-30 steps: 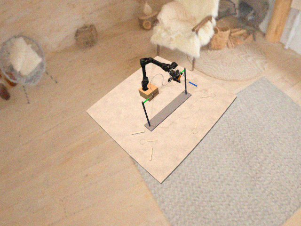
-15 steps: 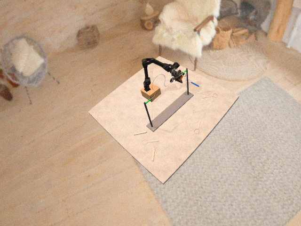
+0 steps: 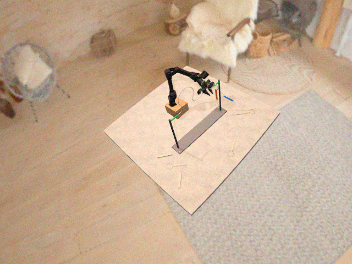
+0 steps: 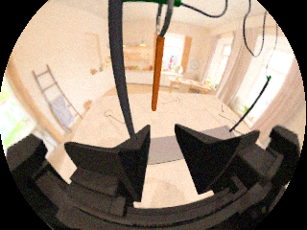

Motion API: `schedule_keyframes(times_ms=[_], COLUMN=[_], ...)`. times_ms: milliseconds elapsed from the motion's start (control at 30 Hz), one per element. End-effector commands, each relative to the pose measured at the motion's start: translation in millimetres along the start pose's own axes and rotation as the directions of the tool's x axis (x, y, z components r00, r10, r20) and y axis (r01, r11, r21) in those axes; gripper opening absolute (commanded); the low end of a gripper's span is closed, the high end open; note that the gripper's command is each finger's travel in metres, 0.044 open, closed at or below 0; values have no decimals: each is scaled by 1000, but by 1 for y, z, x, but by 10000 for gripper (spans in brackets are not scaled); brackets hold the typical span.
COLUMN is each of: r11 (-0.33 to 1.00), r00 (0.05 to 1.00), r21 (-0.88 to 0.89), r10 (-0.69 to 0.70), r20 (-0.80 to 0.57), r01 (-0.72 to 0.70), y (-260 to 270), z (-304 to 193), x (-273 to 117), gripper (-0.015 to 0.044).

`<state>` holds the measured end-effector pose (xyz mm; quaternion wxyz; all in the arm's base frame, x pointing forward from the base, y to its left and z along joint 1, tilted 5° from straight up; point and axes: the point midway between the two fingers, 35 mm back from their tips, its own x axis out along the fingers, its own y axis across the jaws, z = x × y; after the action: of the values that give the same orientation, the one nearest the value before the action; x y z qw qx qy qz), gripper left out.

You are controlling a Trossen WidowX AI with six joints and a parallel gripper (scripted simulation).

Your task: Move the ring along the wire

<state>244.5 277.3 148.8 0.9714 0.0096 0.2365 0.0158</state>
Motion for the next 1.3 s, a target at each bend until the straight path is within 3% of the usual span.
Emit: schedule_keyframes(times_ms=[0,867,1067,1200,1267], r11=[1000,1000,1000,1000,1000], r00=[1000,1000,1000,1000,1000], r21=[10,10,5,5,5], r10=[1,1,4,4,4], r20=[8,8,3,4,4], r01=[-1,-1,-4,-4,-4], y=[-1,-1,-1,-1,-1], z=[2,2,1,2,2], x=[-20,-21,-68,-70,-70], gripper=[160,160,317,423,440])
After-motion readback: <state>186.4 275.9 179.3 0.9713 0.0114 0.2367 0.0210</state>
